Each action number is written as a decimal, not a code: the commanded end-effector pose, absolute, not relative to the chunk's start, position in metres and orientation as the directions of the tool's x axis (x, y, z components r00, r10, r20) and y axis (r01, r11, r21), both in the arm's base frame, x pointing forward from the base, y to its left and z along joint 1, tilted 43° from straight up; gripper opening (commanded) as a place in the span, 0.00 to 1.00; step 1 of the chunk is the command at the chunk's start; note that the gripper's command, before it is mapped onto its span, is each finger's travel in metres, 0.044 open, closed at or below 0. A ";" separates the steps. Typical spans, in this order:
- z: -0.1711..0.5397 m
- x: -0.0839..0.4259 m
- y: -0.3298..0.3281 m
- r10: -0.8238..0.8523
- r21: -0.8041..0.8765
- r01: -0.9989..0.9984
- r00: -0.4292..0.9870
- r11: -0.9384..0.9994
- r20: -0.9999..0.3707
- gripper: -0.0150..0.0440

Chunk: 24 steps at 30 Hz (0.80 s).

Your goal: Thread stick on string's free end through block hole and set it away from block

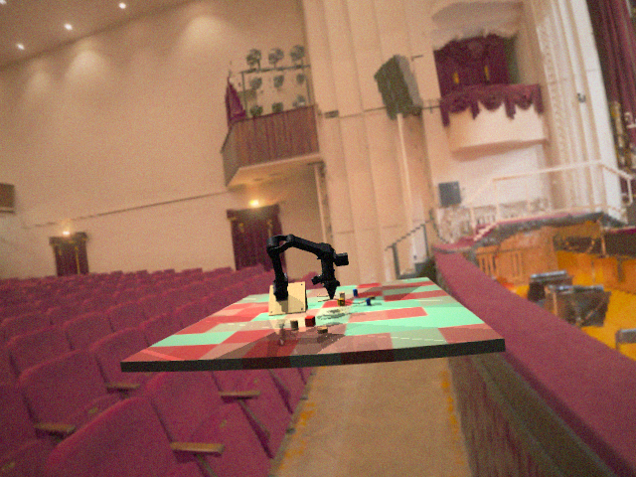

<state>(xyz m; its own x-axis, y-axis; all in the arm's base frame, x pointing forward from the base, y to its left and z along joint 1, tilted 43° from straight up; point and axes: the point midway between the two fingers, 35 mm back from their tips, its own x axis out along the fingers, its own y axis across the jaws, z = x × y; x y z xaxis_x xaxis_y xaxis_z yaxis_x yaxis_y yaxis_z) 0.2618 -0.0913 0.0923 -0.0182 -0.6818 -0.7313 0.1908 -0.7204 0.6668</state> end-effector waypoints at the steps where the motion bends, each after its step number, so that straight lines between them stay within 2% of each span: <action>1: 0.092 0.262 -0.091 -0.682 0.666 0.197 -0.018 -0.720 -0.731 0.25; 12: 0.094 0.273 -0.091 -0.682 0.572 0.530 -0.017 -0.626 -0.731 0.25; 24: 0.096 0.287 -0.090 -0.682 0.371 0.829 -0.016 -0.418 -0.731 0.25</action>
